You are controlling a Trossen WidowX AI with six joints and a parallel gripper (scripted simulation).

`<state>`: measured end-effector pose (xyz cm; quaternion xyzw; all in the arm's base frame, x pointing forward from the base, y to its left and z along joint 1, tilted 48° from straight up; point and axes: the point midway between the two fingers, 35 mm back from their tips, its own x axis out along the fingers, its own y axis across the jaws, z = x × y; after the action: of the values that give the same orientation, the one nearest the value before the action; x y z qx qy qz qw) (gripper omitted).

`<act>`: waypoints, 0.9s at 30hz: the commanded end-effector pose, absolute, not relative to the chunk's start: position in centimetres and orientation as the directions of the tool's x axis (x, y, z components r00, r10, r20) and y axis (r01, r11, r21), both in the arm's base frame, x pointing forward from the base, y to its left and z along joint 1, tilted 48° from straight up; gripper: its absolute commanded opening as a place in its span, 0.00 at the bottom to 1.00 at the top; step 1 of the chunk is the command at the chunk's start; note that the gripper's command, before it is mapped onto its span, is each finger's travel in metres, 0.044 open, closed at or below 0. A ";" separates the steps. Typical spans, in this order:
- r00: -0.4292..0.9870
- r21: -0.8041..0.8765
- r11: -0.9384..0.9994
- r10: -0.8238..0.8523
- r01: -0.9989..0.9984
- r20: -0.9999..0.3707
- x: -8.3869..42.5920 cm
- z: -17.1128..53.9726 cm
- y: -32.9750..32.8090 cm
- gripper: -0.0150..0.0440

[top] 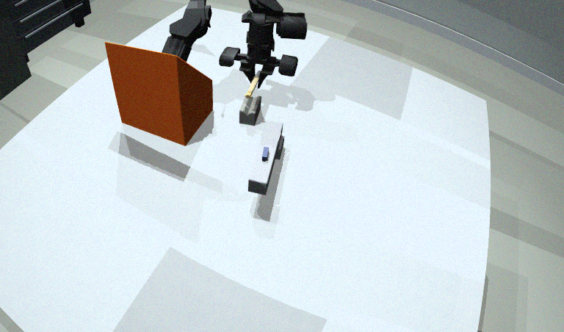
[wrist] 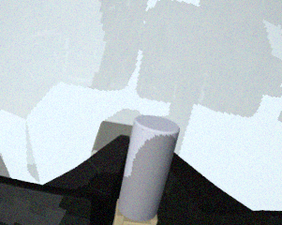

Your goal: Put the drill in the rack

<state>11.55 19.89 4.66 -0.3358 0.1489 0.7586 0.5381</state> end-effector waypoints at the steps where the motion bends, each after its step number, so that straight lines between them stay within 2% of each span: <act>1: -0.190 -0.137 -0.372 0.715 -0.918 -0.672 11.3 4.5 20.0 0.25; 27: -0.190 -0.137 -0.372 0.716 -0.918 -0.672 10.7 2.6 21.8 0.25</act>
<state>10.84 21.71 3.03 -0.3377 0.1425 0.7574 0.5404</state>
